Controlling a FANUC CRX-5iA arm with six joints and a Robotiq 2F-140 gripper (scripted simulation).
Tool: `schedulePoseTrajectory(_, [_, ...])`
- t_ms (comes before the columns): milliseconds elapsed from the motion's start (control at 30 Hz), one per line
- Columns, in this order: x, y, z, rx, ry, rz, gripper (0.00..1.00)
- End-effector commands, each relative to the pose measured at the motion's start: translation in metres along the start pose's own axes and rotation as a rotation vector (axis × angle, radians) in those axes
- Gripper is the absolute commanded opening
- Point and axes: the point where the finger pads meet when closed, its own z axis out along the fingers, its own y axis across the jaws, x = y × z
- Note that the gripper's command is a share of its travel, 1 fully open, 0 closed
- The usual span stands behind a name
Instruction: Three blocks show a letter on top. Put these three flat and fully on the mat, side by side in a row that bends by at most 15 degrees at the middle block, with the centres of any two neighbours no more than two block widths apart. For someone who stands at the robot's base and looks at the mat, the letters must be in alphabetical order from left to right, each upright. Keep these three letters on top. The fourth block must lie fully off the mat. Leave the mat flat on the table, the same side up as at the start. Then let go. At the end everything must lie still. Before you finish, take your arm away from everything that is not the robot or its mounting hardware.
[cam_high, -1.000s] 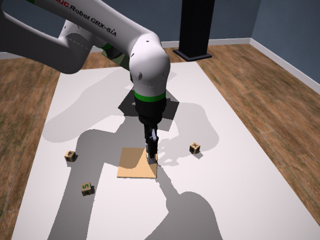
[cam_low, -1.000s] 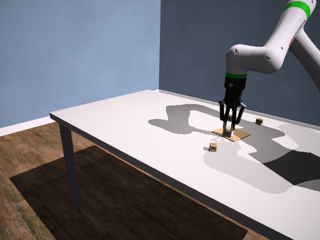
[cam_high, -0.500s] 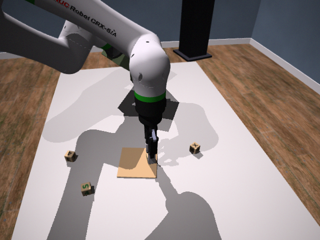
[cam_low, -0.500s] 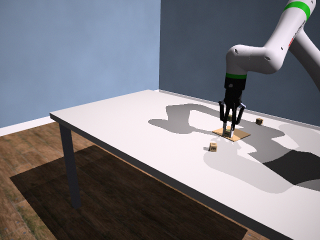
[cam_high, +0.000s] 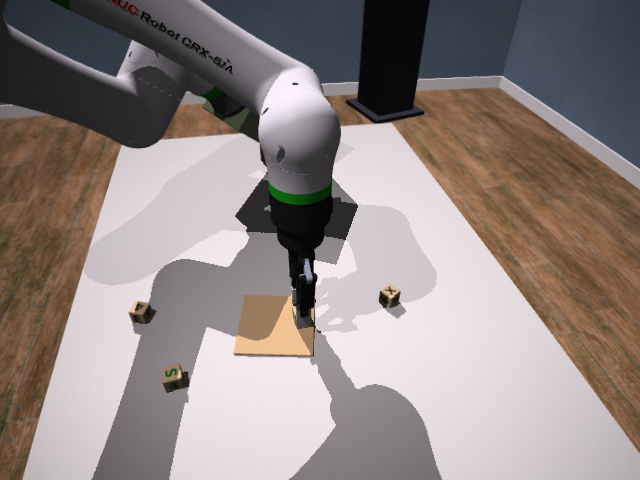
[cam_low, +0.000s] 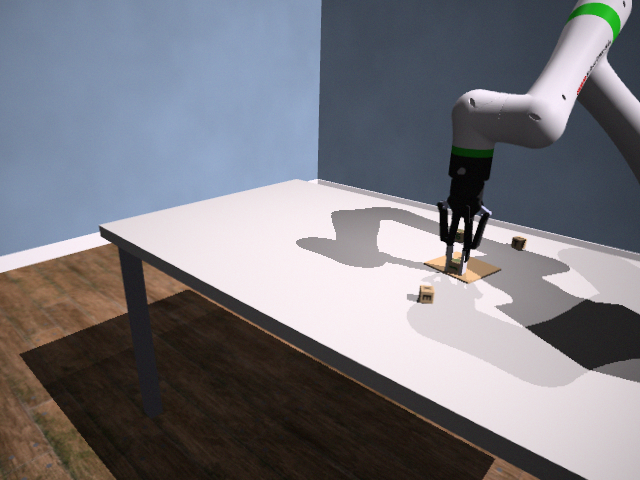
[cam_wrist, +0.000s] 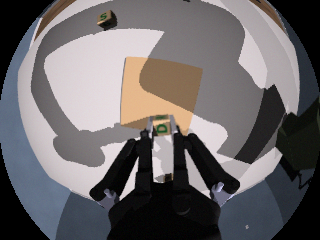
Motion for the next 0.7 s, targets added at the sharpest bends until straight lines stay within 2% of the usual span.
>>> schedulePoseTrajectory(0, [-0.0002, -0.0001, -0.0002, 0.0, 0.0, 0.0, 0.16])
schedulePoseTrajectory(433, [-0.0002, -0.0001, -0.0002, 0.0, 0.0, 0.0, 0.16])
schedulePoseTrajectory(667, [-0.0002, -0.0001, -0.0002, 0.0, 0.0, 0.0, 0.21])
